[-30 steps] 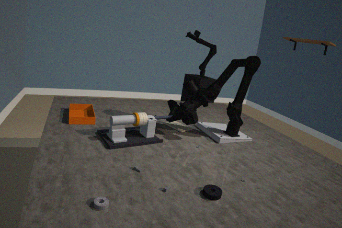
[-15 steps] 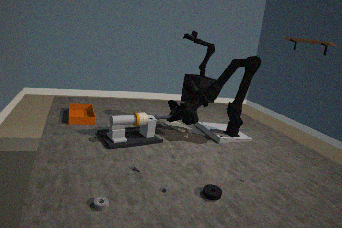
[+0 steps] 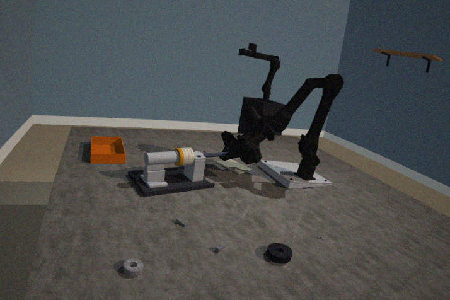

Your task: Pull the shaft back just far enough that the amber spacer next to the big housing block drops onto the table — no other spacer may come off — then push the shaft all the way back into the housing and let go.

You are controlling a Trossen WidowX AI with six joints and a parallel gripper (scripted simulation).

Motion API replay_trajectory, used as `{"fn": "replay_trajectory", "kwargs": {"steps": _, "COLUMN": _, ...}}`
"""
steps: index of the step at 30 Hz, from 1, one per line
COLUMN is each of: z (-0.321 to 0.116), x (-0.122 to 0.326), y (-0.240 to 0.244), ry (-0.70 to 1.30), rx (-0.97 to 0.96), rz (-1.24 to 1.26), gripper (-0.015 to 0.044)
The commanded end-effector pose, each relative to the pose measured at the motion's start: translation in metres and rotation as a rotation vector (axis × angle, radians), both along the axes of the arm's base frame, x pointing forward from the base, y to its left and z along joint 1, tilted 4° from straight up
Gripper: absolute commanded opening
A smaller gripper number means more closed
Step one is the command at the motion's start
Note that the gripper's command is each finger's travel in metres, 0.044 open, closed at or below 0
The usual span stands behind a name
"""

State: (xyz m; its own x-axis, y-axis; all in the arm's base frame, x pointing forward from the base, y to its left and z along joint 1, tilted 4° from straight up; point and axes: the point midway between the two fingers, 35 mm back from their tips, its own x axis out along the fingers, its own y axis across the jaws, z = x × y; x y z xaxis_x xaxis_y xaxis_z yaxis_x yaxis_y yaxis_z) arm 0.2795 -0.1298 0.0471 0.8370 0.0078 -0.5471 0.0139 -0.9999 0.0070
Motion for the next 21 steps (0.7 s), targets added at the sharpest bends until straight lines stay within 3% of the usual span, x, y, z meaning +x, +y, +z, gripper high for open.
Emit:
{"fn": "replay_trajectory", "kwargs": {"steps": 1, "z": 0.0000, "x": -0.0009, "y": 0.0001, "ry": 0.000, "rx": -0.005, "rz": 0.003, "gripper": 0.0000}}
{"fn": "replay_trajectory", "kwargs": {"steps": 21, "z": 0.0001, "x": -0.0031, "y": 0.0000, "ry": 0.001, "rx": -0.005, "rz": 0.003, "gripper": 0.0000}}
